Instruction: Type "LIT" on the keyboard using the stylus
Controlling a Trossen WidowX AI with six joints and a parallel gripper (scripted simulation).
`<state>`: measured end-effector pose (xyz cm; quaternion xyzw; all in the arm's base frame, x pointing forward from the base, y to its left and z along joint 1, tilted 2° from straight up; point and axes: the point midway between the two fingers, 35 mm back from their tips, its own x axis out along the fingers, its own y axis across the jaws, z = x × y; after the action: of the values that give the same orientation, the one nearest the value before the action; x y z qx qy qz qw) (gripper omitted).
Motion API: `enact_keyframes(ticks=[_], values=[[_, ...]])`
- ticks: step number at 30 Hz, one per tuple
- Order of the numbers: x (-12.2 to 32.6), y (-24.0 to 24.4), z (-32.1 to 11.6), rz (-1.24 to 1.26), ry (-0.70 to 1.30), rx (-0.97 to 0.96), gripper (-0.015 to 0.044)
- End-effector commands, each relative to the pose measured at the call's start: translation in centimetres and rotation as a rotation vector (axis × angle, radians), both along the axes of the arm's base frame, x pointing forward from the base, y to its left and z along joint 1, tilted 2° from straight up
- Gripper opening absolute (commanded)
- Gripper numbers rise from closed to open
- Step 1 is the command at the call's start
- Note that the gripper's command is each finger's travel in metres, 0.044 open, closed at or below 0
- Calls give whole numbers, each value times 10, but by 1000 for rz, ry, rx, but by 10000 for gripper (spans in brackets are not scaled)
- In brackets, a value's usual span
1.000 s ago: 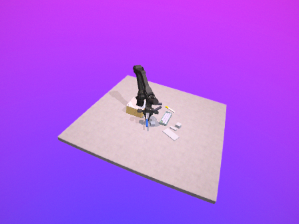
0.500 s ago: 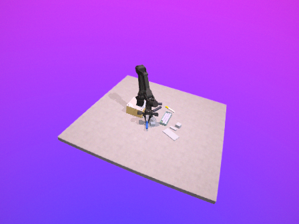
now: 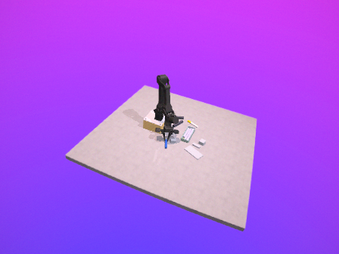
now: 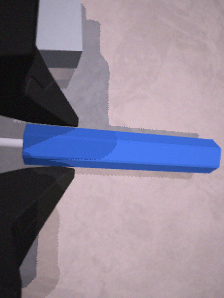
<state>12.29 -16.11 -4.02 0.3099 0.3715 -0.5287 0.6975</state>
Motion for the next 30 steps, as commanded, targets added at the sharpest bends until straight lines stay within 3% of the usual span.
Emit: enact_keyframes(ticks=[1, 5, 11, 19, 30], values=[[0, 1, -3, 3, 2, 4, 0], [0, 1, -3, 3, 2, 4, 0], [0, 0, -2, 0, -1, -1, 150], [1, -1, 4, 0, -1, 0, 150], [-3, 2, 58, 3, 1, 3, 150]])
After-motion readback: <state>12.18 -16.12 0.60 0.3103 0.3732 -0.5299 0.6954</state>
